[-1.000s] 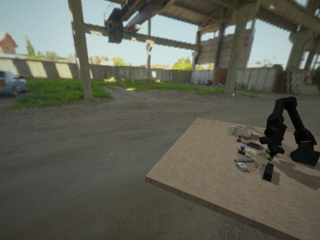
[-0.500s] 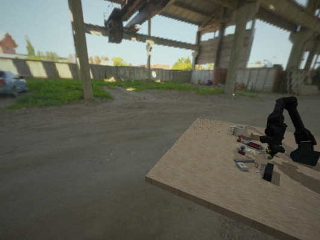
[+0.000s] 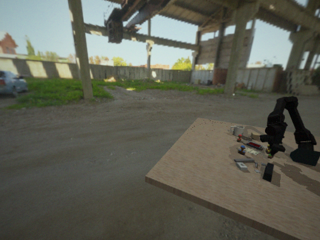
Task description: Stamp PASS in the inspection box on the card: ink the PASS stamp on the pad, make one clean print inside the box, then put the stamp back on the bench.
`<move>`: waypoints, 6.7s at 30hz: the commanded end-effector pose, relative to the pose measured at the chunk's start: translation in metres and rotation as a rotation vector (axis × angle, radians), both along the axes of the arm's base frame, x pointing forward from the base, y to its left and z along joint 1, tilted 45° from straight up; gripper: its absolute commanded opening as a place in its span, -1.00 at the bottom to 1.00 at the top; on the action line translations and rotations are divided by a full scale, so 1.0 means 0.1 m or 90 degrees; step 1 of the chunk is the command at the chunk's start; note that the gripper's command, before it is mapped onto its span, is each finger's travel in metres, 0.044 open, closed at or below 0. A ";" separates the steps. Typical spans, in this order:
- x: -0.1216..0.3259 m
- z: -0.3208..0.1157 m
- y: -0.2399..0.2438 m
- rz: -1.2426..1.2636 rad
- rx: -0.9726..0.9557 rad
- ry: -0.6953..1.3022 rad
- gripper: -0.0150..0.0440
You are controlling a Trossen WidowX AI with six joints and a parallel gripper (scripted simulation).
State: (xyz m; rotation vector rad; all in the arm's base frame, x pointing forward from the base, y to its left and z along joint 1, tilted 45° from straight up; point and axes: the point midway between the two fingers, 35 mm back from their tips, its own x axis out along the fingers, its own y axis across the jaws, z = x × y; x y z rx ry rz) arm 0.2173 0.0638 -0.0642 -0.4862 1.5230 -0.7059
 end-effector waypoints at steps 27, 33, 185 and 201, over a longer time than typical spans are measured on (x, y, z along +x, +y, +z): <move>0.02 0.11 0.10 -0.003 0.002 -0.001 -0.49; 0.02 0.13 0.12 -0.003 0.002 -0.001 -0.49; 0.49 1.34 -1.44 -0.004 -0.007 -0.003 -0.49; 0.48 1.27 -1.51 -0.004 -0.008 -0.003 -0.49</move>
